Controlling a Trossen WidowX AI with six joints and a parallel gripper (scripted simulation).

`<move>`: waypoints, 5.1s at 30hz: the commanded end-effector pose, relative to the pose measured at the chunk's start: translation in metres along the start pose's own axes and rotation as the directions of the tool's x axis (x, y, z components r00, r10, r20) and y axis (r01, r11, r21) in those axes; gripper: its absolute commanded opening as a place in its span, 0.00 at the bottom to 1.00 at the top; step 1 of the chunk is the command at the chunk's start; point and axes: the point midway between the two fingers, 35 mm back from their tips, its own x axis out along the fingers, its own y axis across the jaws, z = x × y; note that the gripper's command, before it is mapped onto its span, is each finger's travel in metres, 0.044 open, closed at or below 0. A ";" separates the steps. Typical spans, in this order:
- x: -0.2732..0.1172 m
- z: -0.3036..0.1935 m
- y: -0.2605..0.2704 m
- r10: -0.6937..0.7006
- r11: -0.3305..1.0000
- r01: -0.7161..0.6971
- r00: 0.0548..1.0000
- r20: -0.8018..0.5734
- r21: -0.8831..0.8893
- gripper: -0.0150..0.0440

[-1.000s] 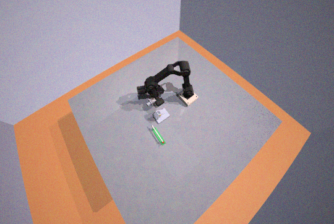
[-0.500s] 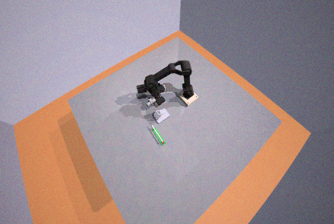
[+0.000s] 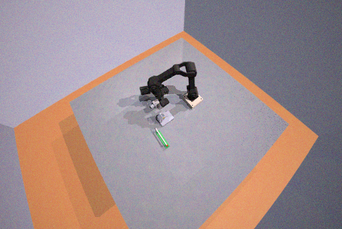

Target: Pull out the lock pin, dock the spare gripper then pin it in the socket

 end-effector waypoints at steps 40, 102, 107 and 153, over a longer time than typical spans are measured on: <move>-0.066 -0.007 0.002 0.011 -0.159 -0.343 0.937 -0.349 -0.926 1.00; -0.015 -0.020 0.011 0.046 -0.998 0.065 0.807 -0.589 0.010 1.00; -0.008 -0.022 0.012 0.046 -0.998 0.065 0.807 -0.589 0.010 1.00; 0.046 -0.026 0.015 0.046 -0.998 0.064 0.807 -0.589 0.010 0.82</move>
